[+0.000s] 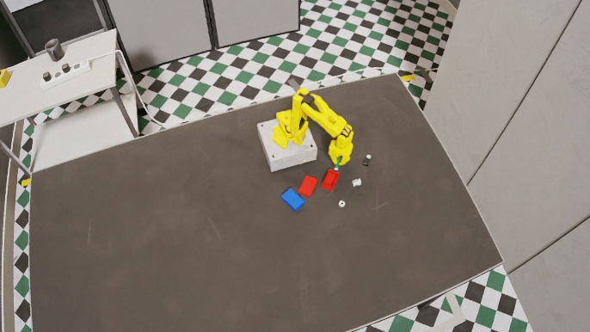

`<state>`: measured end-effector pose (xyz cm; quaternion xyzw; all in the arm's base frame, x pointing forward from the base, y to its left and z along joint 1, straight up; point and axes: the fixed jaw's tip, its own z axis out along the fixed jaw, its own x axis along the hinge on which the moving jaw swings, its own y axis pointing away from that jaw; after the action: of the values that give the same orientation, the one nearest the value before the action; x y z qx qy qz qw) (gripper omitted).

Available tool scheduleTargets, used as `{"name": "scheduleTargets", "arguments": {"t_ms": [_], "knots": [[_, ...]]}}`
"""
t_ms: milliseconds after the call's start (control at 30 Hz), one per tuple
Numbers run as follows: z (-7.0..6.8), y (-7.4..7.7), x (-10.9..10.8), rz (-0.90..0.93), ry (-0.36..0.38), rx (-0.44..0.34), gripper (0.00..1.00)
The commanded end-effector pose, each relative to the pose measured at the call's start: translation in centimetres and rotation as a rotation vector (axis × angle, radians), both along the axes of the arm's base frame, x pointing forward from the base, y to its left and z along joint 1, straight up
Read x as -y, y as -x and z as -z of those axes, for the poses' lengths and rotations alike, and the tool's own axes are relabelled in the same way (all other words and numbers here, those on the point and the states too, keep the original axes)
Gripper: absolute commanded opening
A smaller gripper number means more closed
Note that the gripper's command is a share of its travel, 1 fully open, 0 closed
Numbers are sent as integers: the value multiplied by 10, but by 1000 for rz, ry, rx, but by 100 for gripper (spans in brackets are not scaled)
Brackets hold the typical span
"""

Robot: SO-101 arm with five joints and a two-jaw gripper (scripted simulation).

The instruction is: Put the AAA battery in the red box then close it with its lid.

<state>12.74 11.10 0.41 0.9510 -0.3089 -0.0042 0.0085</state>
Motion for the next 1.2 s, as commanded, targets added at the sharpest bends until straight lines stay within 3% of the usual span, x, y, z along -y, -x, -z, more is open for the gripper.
{"name": "scheduleTargets", "arguments": {"t_ms": [0, 267, 1167], "knots": [[-2, -11, 13, 56, -13, 13, 3], [-1, -17, 26, 110, -12, 13, 3], [-1, -17, 28, 112, -12, 13, 3]]}}
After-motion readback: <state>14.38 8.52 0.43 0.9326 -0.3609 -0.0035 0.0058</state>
